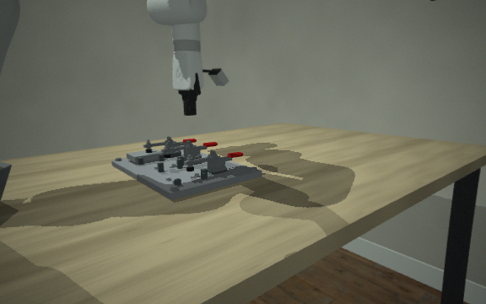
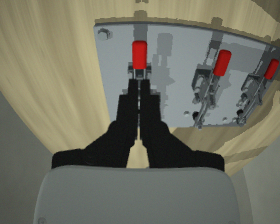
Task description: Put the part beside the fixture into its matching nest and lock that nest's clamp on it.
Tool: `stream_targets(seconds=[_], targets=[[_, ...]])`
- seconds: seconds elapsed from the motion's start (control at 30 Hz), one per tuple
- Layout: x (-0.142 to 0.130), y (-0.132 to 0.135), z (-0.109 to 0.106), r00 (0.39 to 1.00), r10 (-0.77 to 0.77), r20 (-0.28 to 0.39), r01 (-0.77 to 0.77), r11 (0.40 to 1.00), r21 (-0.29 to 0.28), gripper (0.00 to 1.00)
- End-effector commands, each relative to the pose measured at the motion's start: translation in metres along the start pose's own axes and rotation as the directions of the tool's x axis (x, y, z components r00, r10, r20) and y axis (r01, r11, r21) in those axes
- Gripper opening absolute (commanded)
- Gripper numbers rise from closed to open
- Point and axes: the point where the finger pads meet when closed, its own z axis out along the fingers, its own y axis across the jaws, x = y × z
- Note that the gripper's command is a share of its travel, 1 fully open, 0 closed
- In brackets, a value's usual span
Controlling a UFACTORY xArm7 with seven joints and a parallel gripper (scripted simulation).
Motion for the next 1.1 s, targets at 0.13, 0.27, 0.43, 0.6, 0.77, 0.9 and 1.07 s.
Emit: stream_targets(seconds=[0.13,0.27,0.43,0.6,0.77,0.9,1.07], targets=[[0.0014,-0.0007,-0.0017,1.000,0.000,-0.004,0.000,1.000,0.002,0.00],[0.0014,-0.0007,-0.0017,1.000,0.000,-0.004,0.000,1.000,0.002,0.00],[0.0014,-0.0007,-0.0017,1.000,0.000,-0.004,0.000,1.000,0.002,0.00],[0.0014,-0.0007,-0.0017,1.000,0.000,-0.004,0.000,1.000,0.002,1.00],[0.0014,-0.0007,-0.0017,1.000,0.000,-0.004,0.000,1.000,0.002,1.00],[0.0014,-0.0007,-0.0017,1.000,0.000,-0.004,0.000,1.000,0.002,1.00],[0.0014,-0.0007,-0.0017,1.000,0.000,-0.004,0.000,1.000,0.002,1.00]])
